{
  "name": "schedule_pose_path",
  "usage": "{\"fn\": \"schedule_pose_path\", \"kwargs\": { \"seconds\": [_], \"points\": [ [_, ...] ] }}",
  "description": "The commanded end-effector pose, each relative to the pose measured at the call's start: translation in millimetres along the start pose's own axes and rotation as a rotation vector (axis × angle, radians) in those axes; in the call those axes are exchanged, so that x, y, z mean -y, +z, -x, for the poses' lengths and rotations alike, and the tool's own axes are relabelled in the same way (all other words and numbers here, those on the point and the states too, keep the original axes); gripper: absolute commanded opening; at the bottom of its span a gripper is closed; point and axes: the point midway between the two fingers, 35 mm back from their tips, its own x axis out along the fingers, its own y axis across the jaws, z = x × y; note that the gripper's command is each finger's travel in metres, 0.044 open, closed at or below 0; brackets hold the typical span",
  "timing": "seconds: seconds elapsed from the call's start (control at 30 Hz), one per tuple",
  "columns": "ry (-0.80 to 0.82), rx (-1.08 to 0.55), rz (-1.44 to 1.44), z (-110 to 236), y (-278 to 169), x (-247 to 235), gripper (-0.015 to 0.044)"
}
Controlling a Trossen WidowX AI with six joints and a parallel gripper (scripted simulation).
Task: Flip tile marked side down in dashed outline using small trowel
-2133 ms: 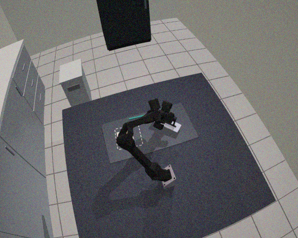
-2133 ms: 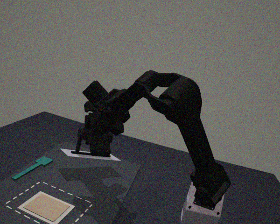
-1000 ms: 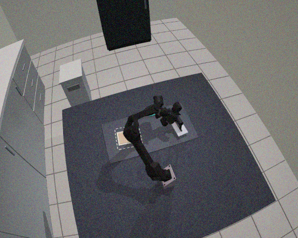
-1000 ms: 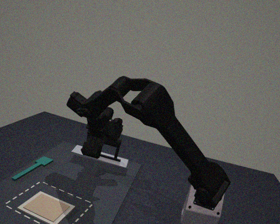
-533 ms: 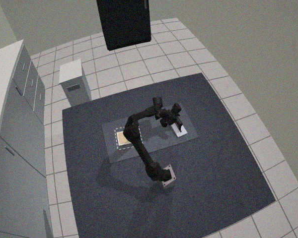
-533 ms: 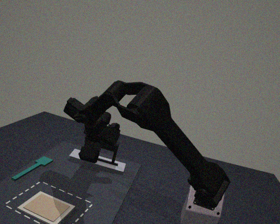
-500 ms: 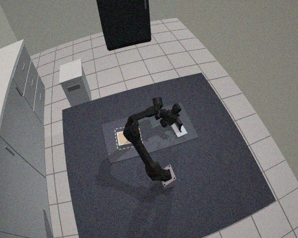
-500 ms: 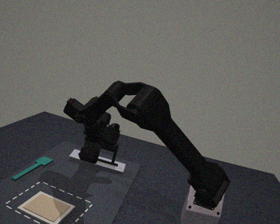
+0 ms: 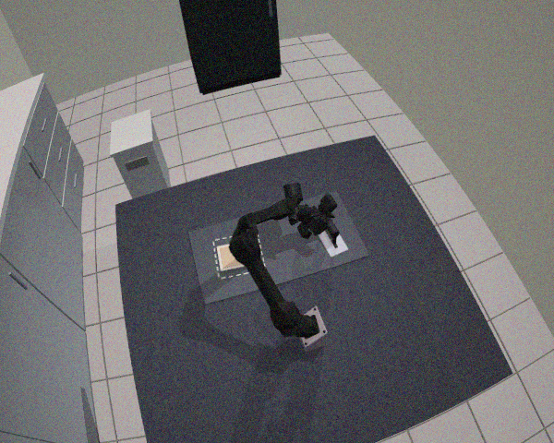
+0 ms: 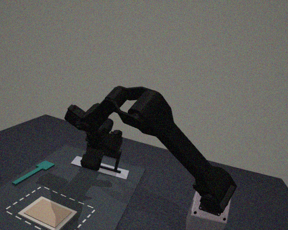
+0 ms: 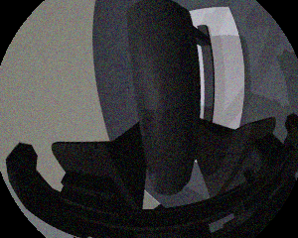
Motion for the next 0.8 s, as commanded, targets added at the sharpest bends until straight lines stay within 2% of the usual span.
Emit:
{"fn": "schedule_pose_path", "kwargs": {
  "seconds": [0.0,0.1,0.43,0.77],
  "points": [
    [0.007,0.002,-0.008,-1,1,-1,0.0236],
    [0.007,0.002,-0.008,-1,1,-1,0.0300],
    [0.007,0.002,-0.007,2,1,-1,0.0300],
    [0.003,0.002,-0.004,48,0,0,0.0300]
  ]
}}
